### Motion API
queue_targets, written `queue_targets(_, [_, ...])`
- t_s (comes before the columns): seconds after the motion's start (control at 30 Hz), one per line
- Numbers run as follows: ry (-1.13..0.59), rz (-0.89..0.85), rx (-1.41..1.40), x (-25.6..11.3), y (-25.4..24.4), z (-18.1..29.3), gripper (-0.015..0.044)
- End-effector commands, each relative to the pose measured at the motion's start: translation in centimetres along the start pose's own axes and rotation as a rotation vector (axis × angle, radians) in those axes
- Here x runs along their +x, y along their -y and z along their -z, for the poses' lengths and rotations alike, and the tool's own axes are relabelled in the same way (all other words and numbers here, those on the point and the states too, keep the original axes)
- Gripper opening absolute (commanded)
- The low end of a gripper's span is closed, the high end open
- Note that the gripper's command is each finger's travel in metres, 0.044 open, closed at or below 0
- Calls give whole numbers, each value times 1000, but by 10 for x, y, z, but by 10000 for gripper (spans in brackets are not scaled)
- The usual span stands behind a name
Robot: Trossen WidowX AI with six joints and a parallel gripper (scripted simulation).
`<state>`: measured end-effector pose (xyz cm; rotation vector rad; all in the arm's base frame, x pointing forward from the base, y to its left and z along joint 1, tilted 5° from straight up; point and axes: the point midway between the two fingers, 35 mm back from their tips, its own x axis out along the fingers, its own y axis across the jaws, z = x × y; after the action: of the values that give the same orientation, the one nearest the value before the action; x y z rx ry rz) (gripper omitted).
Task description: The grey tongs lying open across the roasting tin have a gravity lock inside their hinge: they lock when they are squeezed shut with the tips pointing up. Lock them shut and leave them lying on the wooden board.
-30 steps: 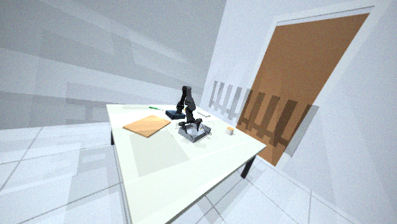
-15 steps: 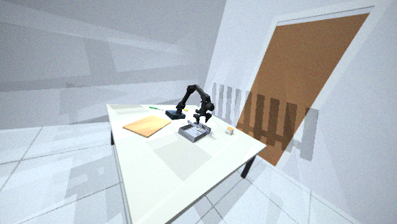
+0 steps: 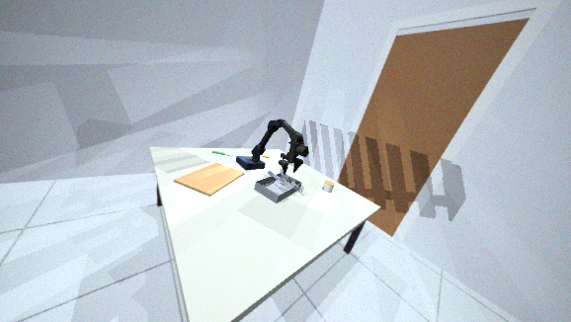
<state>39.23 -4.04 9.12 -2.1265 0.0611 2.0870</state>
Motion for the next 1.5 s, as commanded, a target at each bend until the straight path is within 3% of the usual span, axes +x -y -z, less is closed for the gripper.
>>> queue_targets(0.0, [4, 3, -13, 1, 2, 0, 440])
queue_targets(1.47, [4, 7, -20, 70, 0, 0, 440])
